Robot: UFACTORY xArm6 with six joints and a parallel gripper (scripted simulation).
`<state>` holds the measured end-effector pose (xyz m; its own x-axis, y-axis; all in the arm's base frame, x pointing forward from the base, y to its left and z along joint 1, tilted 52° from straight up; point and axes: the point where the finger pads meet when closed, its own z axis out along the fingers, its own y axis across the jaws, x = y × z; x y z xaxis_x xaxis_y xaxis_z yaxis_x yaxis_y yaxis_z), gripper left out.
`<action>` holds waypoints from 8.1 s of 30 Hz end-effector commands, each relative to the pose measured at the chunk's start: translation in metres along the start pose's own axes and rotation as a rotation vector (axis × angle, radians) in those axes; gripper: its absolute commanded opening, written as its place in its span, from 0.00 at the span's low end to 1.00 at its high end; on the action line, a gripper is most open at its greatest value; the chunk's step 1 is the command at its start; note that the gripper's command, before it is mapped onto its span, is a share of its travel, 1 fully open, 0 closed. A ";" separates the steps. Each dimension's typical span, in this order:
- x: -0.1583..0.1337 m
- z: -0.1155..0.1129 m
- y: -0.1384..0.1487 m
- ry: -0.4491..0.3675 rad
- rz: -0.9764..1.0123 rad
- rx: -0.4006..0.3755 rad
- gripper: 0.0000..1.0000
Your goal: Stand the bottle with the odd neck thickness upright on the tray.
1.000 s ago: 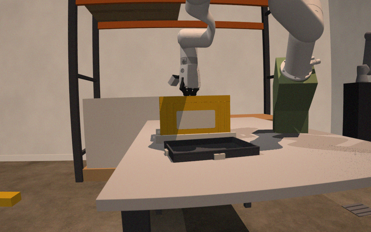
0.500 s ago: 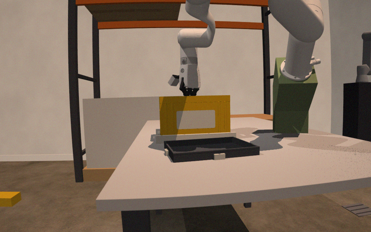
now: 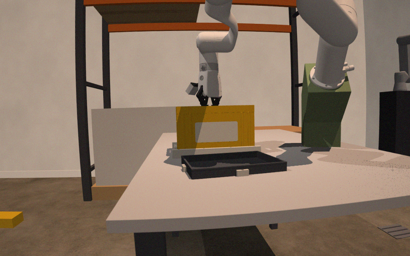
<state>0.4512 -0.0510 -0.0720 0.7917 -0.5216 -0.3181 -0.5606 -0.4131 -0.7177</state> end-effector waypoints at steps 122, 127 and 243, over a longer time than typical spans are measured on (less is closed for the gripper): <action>-0.066 -0.085 -0.062 0.003 -0.001 0.001 0.00; -0.066 -0.085 -0.062 0.003 -0.001 0.001 0.65; -0.066 -0.042 -0.063 0.003 -0.001 0.000 0.65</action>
<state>0.4237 -0.0206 0.0196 0.7916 -0.5218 -0.3180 -0.5606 -0.4131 -0.7177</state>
